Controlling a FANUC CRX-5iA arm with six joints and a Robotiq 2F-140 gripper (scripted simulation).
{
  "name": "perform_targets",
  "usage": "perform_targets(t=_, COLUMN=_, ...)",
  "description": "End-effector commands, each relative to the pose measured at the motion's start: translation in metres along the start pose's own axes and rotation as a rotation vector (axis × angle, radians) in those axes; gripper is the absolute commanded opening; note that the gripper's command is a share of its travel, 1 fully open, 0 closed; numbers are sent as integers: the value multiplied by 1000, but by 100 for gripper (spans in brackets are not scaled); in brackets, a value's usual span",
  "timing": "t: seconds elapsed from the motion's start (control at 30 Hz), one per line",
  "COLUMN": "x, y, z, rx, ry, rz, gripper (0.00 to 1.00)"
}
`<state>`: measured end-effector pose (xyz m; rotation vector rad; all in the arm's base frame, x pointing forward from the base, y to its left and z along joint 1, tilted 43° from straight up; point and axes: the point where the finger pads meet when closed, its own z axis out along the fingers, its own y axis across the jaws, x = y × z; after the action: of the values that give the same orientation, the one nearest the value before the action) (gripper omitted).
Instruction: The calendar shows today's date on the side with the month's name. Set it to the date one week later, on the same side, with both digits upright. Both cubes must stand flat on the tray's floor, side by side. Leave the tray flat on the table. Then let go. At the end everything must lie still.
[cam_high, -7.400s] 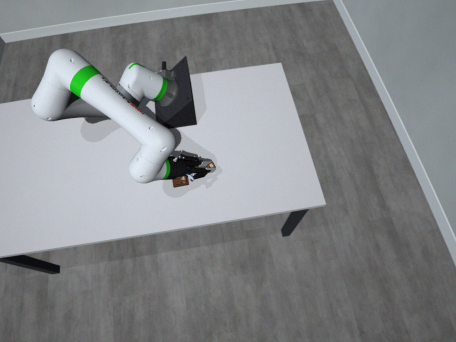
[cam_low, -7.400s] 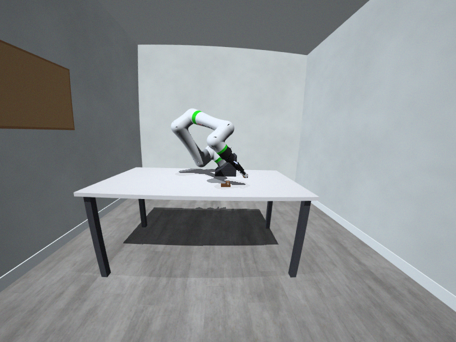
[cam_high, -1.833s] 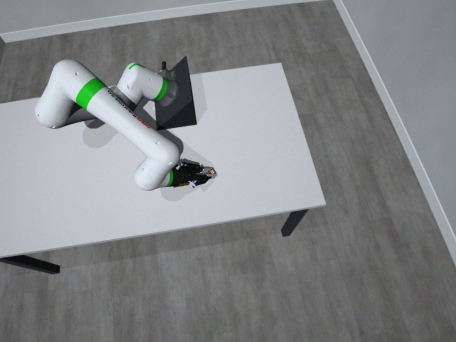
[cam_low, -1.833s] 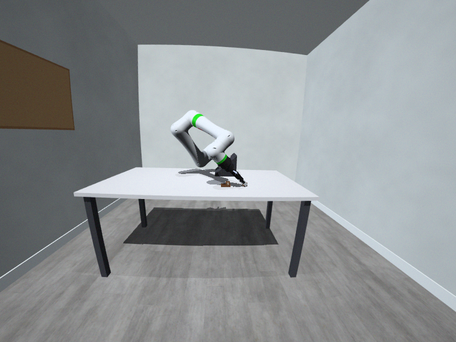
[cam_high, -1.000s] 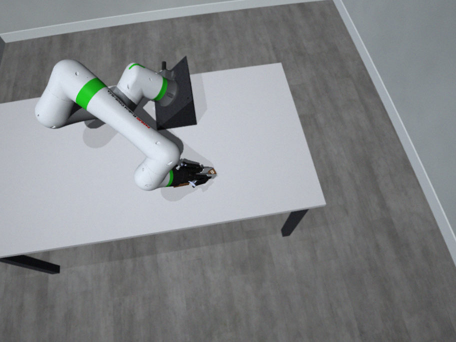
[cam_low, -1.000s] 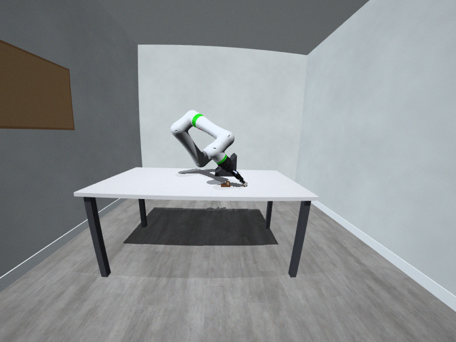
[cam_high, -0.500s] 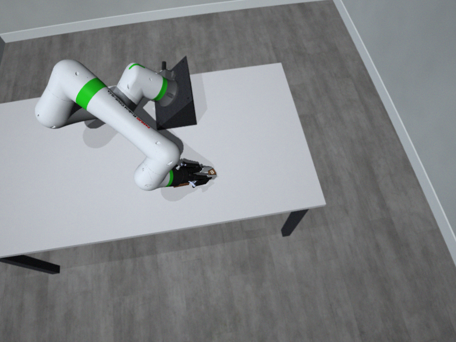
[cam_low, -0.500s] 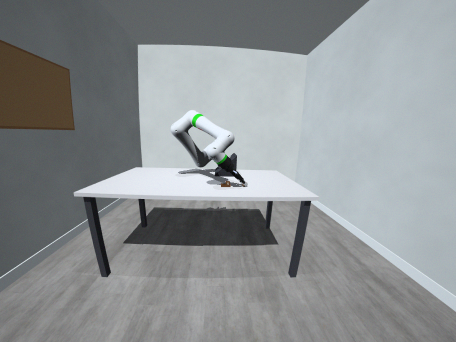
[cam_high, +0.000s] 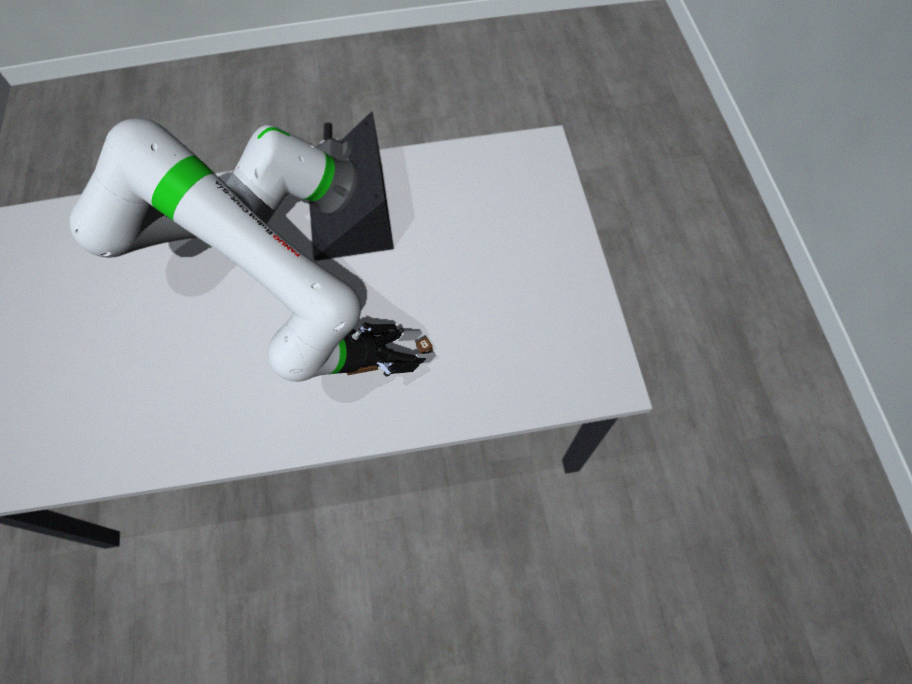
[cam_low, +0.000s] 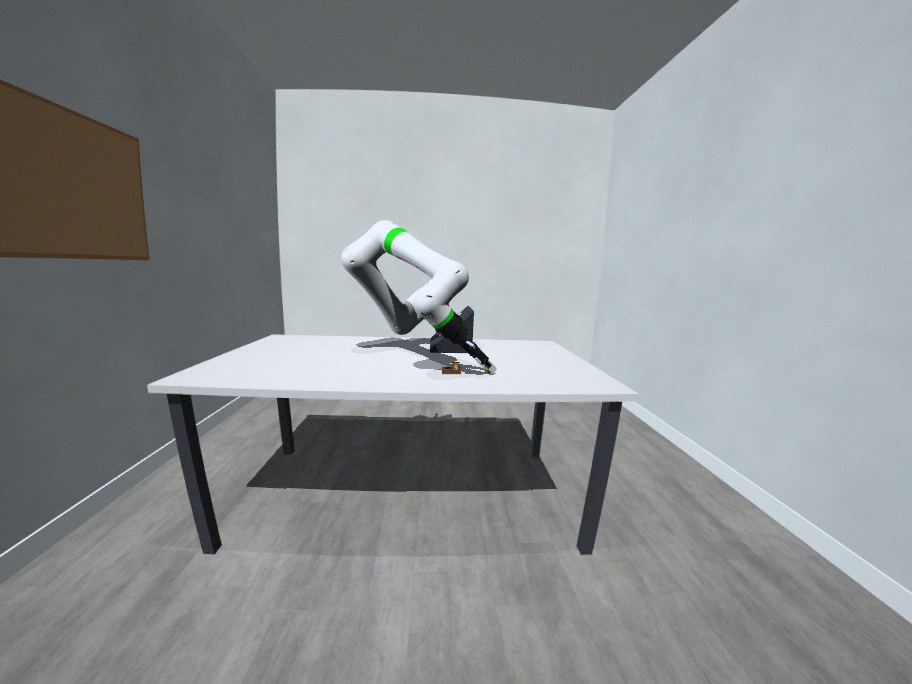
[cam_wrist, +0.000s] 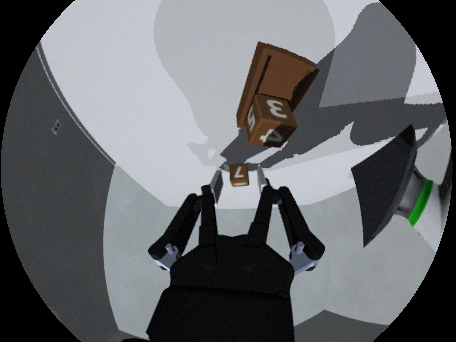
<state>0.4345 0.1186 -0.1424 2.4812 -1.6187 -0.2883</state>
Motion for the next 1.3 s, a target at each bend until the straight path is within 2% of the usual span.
perform_targets(t=0.0, x=0, y=0, z=0, rx=0, ry=0, rz=0, gripper=40)
perform_targets(t=0.5, x=-4, y=0, z=-4, rx=0, ry=0, rz=0, gripper=40)
perform_targets(t=1.27, x=-46, y=0, z=-46, rx=0, ry=0, rz=0, gripper=40)
